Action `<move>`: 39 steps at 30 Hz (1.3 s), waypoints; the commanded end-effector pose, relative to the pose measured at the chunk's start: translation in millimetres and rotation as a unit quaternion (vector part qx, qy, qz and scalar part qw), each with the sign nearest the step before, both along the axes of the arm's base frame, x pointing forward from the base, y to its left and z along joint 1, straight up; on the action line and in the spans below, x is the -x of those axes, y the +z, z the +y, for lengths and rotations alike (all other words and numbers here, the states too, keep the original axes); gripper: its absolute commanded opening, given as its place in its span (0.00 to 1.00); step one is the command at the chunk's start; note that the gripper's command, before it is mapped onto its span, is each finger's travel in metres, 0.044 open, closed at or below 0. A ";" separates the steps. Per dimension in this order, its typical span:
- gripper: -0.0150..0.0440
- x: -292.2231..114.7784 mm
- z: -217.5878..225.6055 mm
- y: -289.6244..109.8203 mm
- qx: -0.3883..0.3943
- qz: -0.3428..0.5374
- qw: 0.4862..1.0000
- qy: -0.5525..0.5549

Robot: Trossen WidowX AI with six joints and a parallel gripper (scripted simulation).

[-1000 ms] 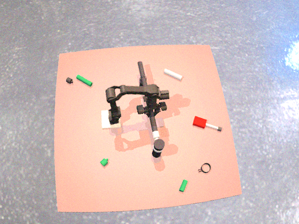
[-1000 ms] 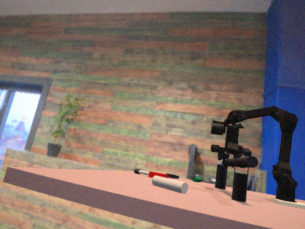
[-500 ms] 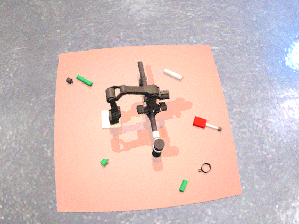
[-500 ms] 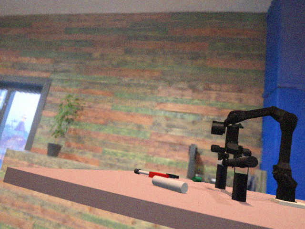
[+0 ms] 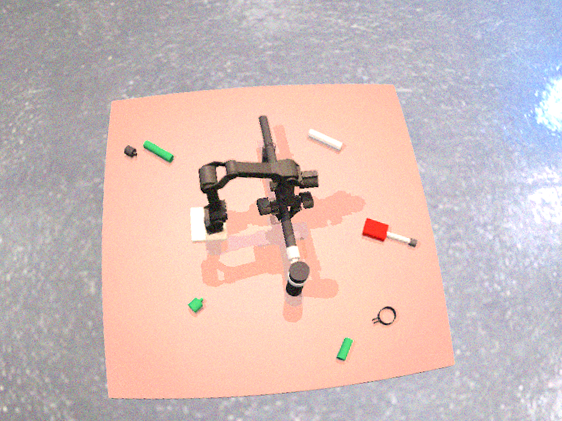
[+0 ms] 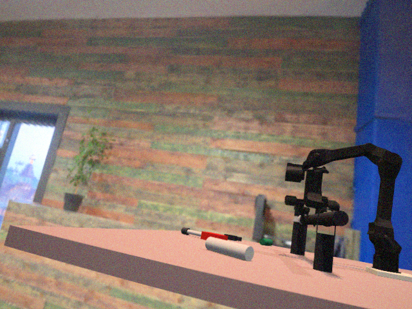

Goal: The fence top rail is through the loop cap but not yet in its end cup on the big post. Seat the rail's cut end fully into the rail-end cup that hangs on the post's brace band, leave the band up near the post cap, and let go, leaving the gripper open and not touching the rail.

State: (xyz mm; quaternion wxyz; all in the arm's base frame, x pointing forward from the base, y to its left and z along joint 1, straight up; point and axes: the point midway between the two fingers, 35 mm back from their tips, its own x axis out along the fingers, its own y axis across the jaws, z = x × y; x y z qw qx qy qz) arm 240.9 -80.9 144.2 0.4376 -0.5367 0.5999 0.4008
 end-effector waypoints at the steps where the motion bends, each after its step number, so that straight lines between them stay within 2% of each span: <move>1: 0.25 1.0 -6.1 2.8 0.010 0.000 1.000 -0.001; 39: 0.25 0.3 -6.9 1.7 -0.003 0.000 1.000 0.001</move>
